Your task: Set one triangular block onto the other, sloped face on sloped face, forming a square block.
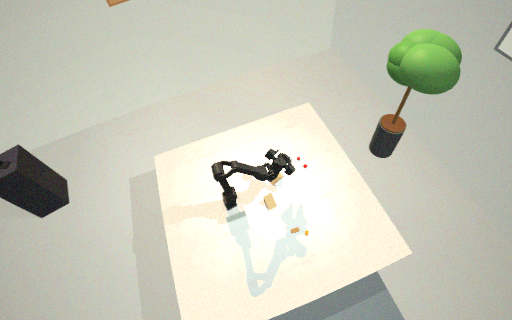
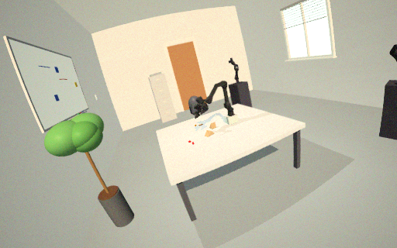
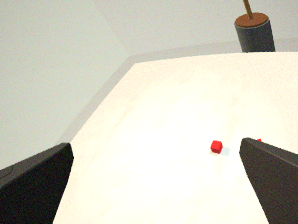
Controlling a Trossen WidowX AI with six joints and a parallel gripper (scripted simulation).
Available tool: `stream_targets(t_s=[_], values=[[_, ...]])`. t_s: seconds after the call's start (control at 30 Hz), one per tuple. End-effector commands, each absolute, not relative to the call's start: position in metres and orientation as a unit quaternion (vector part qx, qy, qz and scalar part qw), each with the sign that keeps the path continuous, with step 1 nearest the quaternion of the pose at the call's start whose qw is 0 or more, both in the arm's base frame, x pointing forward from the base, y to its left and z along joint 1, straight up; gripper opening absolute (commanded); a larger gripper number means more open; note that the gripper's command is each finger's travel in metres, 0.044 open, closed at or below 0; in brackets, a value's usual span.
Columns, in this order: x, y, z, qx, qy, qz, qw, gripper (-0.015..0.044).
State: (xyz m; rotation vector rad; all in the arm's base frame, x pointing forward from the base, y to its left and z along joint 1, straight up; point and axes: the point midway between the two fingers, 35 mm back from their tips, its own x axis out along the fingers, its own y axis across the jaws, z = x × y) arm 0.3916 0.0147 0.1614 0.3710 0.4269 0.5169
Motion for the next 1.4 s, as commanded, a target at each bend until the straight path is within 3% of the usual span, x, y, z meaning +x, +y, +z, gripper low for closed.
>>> stream_targets(t_s=[0.0,0.7,1.27,1.37], values=[[0.356,0.026,0.12,0.538,0.314,0.057,0.78,0.044],[0.303,0.028,0.065,0.84,0.273,-0.216,0.416,0.044],[0.26,0.022,0.027,0.923,0.11,-0.365,0.056,0.044],[0.259,0.022,0.026,0.923,0.102,-0.369,0.041,0.044]])
